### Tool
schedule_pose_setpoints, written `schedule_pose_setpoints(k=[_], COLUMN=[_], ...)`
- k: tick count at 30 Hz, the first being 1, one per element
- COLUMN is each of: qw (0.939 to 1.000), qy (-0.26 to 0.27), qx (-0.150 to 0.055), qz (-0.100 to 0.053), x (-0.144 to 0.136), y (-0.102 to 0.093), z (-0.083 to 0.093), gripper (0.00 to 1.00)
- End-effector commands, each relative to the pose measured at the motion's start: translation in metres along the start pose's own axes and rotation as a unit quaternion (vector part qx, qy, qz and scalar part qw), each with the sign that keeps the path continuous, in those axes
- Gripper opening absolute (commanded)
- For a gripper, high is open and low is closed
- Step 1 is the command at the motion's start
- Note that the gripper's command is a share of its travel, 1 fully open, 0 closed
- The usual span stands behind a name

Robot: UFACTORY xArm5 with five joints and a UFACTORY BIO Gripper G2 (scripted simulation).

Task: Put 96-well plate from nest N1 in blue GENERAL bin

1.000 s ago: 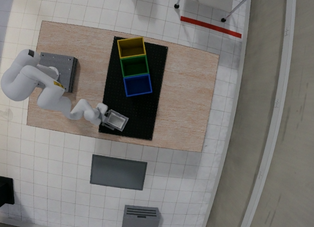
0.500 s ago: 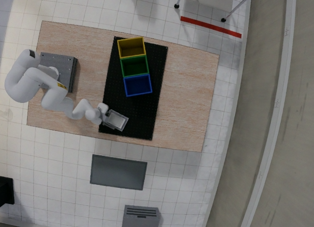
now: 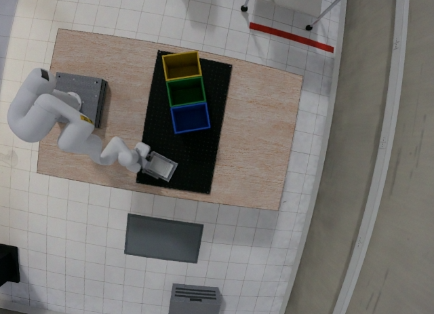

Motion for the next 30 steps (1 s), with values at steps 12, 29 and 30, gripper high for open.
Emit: schedule_pose_setpoints(k=[12, 29, 30], qw=[1.0, 1.0, 1.0], qy=[0.0, 0.0, 0.0], qx=[-0.001, -0.001, -0.001], qz=[0.004, 0.004, 0.004], x=[0.001, 0.002, 0.002], y=[0.008, 0.015, 0.015], z=[-0.001, -0.001, -0.001], gripper=[0.37, 0.37, 0.37])
Point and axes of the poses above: the point midway between the two finger pads, its own z axis back along the fingers, its own x axis across the jaws, y = z × x, the point moved 1 cm from there along z, back along the fingers, and after that the axes turned 10 degrees about z, right-handed, at the moved point
